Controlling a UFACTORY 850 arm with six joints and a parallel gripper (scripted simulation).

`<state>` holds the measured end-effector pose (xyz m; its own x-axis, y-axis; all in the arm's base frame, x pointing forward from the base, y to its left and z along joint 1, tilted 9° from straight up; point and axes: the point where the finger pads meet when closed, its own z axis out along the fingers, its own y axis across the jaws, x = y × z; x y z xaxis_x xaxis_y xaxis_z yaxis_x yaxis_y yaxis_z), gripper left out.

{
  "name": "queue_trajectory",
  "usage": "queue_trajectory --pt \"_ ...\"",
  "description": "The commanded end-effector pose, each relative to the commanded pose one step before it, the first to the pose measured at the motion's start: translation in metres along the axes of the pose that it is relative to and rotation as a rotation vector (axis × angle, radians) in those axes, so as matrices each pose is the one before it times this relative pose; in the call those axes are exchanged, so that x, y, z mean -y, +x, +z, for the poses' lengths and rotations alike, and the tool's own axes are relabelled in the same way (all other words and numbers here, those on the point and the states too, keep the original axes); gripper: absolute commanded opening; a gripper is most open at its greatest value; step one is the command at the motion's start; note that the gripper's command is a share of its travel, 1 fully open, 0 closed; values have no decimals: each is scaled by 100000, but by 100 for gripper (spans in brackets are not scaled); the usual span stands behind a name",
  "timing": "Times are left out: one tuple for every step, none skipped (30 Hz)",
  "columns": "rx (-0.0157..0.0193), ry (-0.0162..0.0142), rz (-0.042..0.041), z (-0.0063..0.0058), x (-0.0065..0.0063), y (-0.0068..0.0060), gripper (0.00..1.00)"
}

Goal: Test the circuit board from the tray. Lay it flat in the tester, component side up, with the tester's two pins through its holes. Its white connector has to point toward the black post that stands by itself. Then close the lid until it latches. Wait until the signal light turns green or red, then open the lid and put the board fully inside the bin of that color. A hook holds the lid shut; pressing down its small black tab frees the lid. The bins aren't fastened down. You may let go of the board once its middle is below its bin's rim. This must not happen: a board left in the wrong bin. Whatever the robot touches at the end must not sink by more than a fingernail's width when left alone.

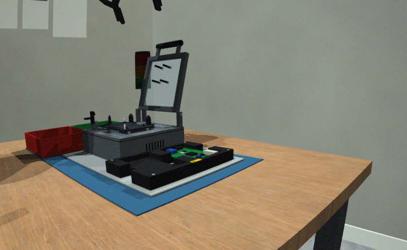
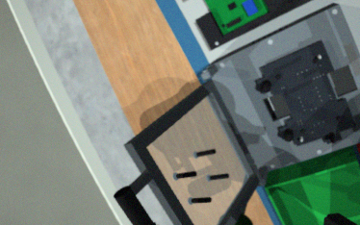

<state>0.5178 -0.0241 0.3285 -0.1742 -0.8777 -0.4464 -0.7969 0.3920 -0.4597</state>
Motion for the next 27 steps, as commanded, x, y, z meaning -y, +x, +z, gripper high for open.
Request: queue_trajectory --pt "-1931 -4016 -2216 -146 516 498 100" --pt "-1281 -1742 -1684 -103 278 533 100" --pt "0 0 0 0 0 0 100" --pt "0 0 0 0 0 0 100" --pt "-1392 -1694 -1601 -113 260 576 100" --pt "0 0 0 0 0 0 100" --pt "0 0 0 0 0 0 100" --pt "-1240 -1834 -1860 -79 271 542 100" --pt "0 0 0 0 0 0 100" --pt "0 0 0 0 0 0 100" --pt "-1164 -1937 -2011 -58 268 533 100" --pt "0 0 0 0 0 0 100" --pt "0 0 0 0 0 0 100" --pt "-1265 -1895 -1896 -68 241 574 100" --pt "0 0 0 0 0 0 100" --pt "0 0 0 0 0 0 100" --pt "-1350 -1843 -1782 -75 215 606 100" --pt "0 0 0 0 0 0 100" --pt "-1419 -1784 -1669 -81 192 632 100" --pt "0 0 0 0 0 0 100" --pt "0 0 0 0 0 0 100" --pt "-1233 -1884 -1918 -72 227 565 100" --pt "0 0 0 0 0 0 100" --pt "-1137 -1938 -2037 -70 239 531 100" --pt "0 0 0 0 0 0 100" --pt "0 0 0 0 0 0 100" --pt "-1199 -1872 -1892 -75 209 554 100"
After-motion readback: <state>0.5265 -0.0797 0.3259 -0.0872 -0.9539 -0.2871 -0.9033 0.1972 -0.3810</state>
